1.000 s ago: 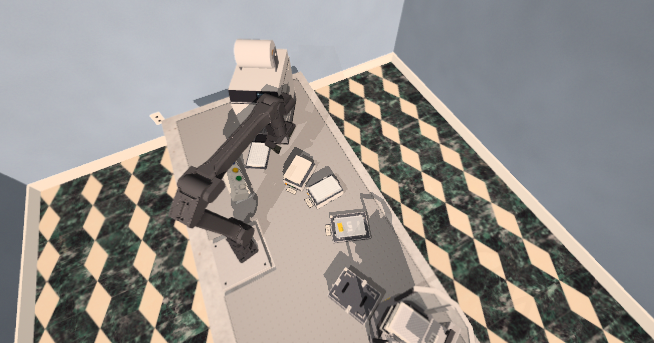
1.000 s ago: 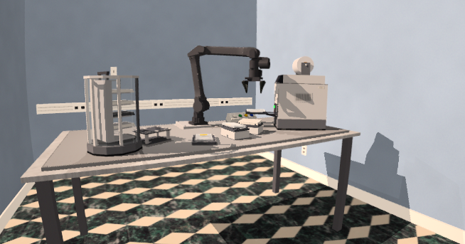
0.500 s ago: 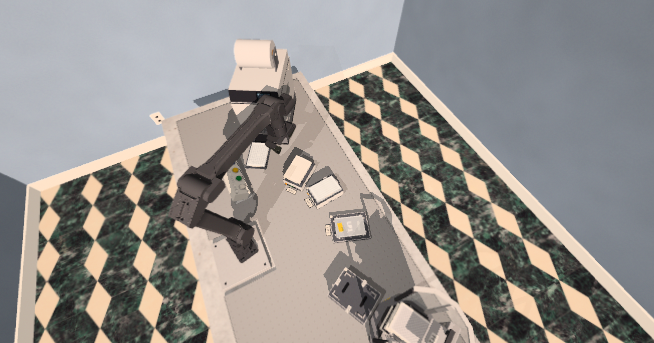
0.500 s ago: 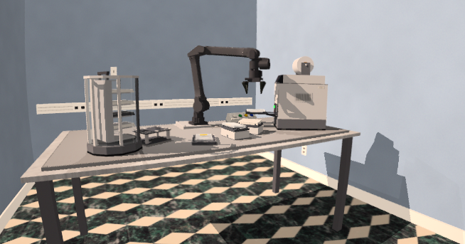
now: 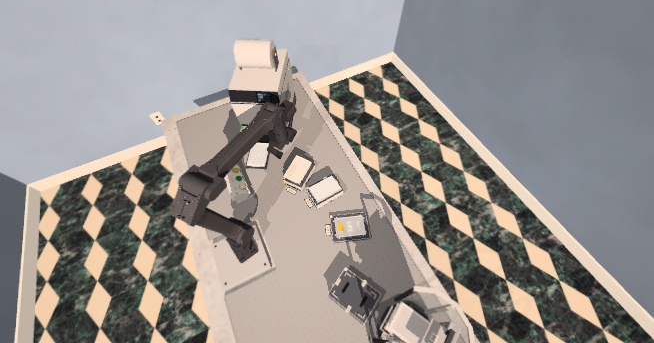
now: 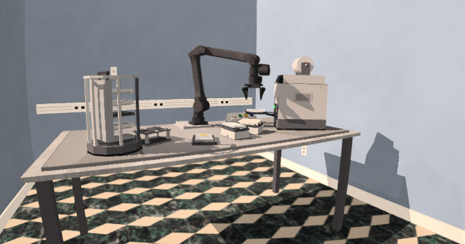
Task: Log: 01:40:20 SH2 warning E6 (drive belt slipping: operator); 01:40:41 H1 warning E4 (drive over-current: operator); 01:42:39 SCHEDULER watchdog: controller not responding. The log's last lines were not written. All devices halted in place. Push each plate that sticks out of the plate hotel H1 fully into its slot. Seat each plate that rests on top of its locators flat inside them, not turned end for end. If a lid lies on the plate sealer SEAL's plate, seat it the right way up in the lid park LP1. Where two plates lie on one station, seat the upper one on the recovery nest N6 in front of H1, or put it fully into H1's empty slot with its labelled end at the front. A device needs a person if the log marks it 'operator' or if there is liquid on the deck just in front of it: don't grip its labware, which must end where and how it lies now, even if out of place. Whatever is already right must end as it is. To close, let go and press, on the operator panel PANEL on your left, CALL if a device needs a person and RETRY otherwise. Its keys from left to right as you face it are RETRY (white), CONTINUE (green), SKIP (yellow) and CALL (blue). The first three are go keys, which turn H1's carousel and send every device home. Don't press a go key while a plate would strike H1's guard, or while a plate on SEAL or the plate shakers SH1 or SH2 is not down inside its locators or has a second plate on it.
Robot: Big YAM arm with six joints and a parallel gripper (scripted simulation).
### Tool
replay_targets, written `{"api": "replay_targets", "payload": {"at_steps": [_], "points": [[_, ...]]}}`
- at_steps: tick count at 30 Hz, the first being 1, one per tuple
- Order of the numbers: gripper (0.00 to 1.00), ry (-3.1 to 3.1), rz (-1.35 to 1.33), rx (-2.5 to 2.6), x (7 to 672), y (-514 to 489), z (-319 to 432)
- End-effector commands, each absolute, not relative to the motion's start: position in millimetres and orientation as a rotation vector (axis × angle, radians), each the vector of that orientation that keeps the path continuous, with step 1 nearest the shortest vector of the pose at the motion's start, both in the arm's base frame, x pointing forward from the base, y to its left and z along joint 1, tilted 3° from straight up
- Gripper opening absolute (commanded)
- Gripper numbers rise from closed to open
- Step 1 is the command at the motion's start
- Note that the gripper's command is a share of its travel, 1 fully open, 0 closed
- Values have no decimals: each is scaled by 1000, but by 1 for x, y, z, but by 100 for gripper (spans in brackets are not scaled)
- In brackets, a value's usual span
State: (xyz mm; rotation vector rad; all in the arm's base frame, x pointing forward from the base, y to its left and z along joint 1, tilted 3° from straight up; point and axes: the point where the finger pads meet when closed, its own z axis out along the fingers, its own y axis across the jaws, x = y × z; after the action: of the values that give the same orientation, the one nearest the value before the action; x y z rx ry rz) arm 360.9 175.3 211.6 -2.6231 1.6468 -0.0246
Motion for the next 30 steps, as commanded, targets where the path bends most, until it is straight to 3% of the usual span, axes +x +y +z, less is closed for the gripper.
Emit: {"api": "replay_targets", "payload": {"at_steps": [1, 19, 30], "points": [[100, 1649, -26, -2620, 364, 175, 201], [100, 1651, -22, -2623, 364, 177, 156], [100, 1633, -50, -2600, 371, 180, 172]]}}
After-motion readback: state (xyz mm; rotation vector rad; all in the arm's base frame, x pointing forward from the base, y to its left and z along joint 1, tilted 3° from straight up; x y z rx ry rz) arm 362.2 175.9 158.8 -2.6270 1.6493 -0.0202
